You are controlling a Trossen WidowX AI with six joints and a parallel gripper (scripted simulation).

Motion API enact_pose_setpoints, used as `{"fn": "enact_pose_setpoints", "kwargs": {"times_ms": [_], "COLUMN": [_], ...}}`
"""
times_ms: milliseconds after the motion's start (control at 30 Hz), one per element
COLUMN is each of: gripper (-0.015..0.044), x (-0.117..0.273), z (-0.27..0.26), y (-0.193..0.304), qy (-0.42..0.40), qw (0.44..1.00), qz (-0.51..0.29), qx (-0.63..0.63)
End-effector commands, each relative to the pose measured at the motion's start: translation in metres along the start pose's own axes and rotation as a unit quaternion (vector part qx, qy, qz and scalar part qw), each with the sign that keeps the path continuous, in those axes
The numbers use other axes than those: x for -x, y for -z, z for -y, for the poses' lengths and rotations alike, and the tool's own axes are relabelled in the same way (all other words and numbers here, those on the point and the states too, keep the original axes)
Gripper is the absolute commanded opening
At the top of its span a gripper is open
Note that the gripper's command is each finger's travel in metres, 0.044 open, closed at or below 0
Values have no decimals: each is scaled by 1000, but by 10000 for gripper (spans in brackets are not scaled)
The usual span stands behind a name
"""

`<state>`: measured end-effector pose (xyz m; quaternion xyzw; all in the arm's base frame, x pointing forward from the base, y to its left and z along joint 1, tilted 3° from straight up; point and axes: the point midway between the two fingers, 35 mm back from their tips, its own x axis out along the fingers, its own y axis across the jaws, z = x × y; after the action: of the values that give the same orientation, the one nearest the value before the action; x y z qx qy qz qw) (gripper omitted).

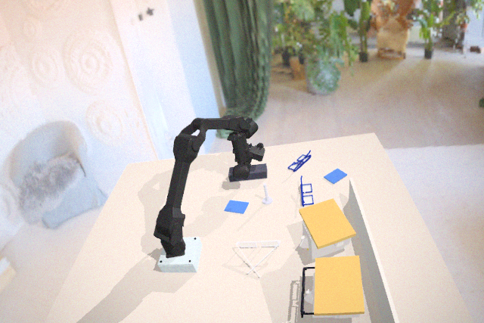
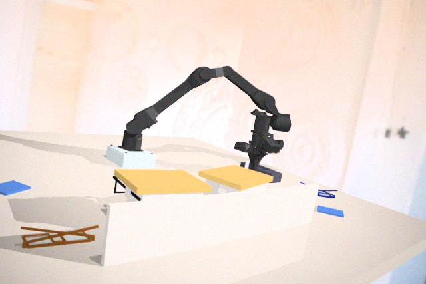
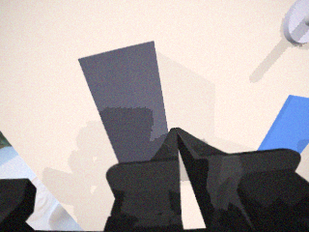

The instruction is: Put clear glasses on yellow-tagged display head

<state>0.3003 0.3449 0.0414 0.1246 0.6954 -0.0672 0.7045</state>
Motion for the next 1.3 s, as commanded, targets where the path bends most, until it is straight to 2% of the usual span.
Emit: {"fn": "enact_pose_setpoints", "kwargs": {"times_ms": [0,267,533,733,1000,1267], "gripper": [0,0,0,0,200,200], "x": [-5,-3,53,54,56,56], "z": [0,1,48,49,43,43], "y": [1,0,0,0,-4,-4], "qy": [5,5,7,7,-2,-2], "qw": [1000,1000,1000,1000,1000,1000], "qz": [-3,-3,-3,-3,3,3], "qx": [-2,-2,-2,-2,-5,-5]}}
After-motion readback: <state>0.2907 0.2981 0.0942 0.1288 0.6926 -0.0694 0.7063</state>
